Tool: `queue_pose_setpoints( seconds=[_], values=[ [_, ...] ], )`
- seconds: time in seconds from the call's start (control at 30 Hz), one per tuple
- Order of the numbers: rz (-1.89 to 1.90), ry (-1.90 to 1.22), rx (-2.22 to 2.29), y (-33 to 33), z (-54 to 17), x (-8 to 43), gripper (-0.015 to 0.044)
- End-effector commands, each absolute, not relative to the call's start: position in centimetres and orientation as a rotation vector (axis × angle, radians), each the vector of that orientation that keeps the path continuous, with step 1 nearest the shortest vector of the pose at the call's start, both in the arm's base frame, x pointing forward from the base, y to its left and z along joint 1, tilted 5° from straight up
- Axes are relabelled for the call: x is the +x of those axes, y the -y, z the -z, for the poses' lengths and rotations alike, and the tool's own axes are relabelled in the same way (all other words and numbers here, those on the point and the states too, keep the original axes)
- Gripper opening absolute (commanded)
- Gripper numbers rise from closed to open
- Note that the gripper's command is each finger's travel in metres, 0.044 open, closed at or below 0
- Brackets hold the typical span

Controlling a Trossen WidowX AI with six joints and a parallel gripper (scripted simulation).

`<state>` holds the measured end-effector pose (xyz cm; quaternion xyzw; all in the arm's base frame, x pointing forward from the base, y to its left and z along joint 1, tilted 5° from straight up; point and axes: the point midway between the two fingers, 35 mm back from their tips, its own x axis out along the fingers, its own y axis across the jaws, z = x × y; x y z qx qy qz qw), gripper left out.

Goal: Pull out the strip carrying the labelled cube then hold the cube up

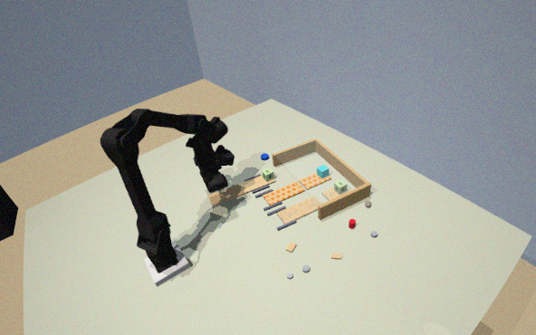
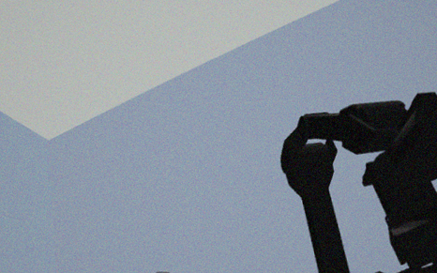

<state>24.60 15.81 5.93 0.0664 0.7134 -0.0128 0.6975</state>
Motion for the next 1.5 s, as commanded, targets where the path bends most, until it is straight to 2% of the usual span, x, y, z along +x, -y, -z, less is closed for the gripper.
queue_pose_setpoints(
  seconds=[0.0, 0.53, 1.47],
  values=[
    [0.022, -1.603, 0.137, -15.7, -6.6, 24.7, 0.0026],
    [-0.056, -1.596, 0.061, -15.2, -7.1, 31.1, 0.0440],
    [-0.055, -1.589, 0.060, -13.7, -8.2, 41.3, 0.0440]
  ],
)
